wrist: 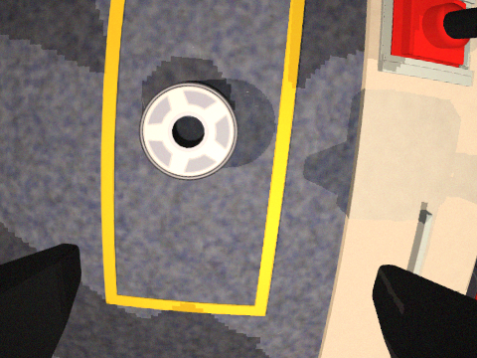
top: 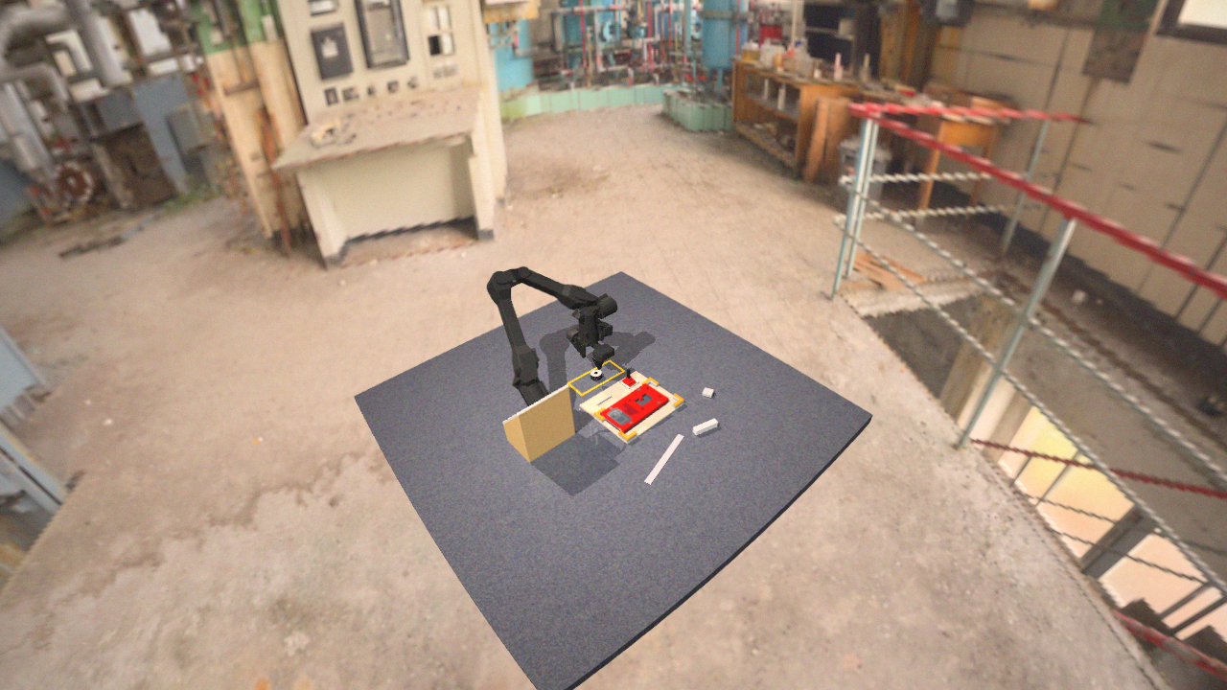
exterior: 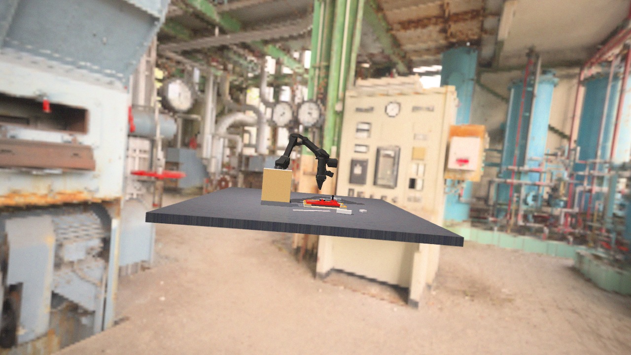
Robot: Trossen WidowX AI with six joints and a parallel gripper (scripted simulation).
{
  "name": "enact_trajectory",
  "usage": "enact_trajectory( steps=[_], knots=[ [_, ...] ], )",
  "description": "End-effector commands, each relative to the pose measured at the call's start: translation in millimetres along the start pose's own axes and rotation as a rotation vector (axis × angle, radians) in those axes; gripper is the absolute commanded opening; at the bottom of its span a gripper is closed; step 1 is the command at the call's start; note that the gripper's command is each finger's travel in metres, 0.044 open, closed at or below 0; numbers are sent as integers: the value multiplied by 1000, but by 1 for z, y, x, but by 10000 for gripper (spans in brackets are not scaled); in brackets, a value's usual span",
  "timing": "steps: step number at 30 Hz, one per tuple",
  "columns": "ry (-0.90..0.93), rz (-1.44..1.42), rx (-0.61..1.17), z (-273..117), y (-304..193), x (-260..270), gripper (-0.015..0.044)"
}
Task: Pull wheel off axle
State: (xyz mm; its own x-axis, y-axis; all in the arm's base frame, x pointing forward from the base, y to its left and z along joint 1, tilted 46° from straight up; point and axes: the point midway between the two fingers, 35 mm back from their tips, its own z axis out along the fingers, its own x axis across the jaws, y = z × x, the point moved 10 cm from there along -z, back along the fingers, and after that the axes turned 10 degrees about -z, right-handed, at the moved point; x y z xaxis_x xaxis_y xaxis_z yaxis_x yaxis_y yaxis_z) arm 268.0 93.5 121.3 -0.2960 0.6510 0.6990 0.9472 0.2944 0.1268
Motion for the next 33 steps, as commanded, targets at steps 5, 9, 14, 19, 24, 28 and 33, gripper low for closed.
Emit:
enact_trajectory(
  steps=[5,9,14,19,24,28,33],
  knots=[
    [7,7,3,-31,-61,-14,440],
    [7,7,3,-31,-61,-14,440],
    [7,7,3,-31,-61,-14,440],
    [7,7,3,-31,-61,-14,440],
    [7,7,3,-31,-61,-14,440],
    [7,7,3,-31,-61,-14,440],
    [7,7,3,-31,-61,-14,440]
  ],
)
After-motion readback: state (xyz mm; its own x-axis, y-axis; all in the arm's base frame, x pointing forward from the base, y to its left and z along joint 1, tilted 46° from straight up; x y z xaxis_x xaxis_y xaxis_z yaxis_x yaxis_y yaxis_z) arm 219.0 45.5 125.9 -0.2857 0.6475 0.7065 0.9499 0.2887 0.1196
